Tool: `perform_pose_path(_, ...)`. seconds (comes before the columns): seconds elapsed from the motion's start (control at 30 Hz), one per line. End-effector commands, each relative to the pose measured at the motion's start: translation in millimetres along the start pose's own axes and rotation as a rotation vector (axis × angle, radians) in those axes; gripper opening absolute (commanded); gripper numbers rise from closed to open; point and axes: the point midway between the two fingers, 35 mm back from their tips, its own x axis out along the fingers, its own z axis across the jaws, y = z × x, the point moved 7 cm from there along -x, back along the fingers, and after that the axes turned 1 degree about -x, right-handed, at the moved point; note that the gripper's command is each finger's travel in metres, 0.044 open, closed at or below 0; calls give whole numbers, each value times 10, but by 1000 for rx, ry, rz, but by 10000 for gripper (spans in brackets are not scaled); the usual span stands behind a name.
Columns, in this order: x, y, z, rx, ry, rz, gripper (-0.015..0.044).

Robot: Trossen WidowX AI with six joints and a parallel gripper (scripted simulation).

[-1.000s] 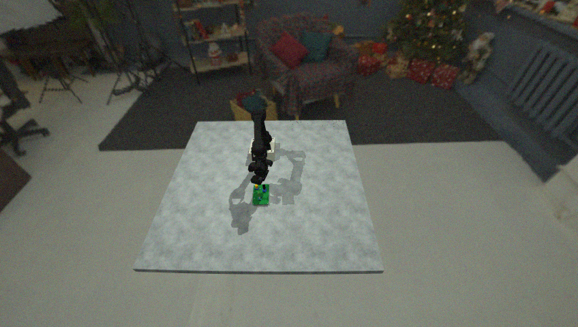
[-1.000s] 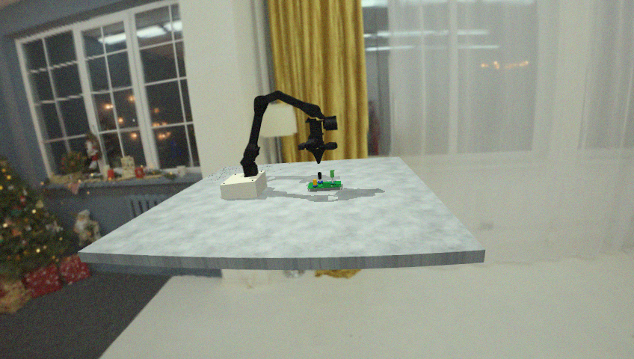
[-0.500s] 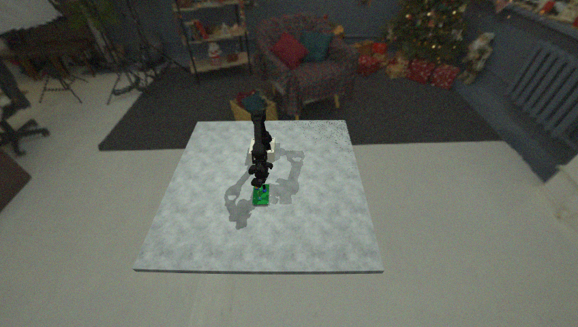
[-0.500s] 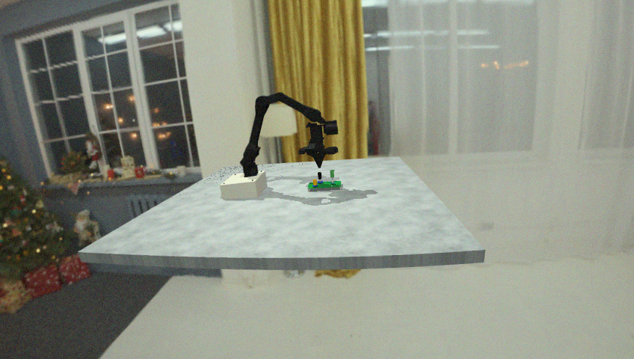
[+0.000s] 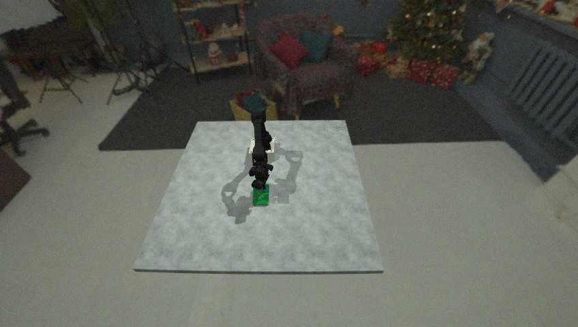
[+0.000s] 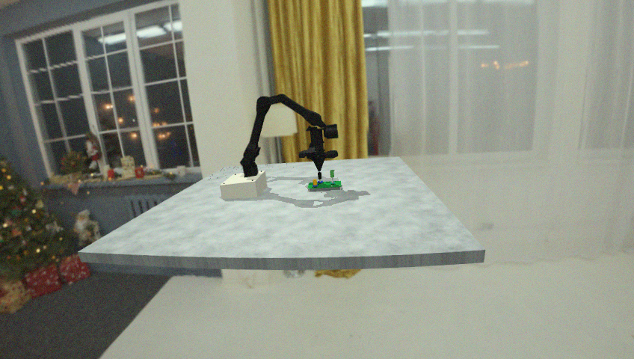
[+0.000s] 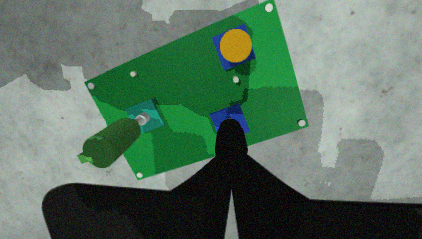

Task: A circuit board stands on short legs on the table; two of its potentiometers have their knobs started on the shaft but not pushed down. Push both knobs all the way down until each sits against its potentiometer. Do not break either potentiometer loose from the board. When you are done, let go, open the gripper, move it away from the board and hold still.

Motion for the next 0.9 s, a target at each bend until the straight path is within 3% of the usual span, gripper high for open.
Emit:
perform_pose_path(0.0,1,-5,0,3,-2,-4,0)
perform_pose_path(0.87,65,-5,0,3,-2,-4,0)
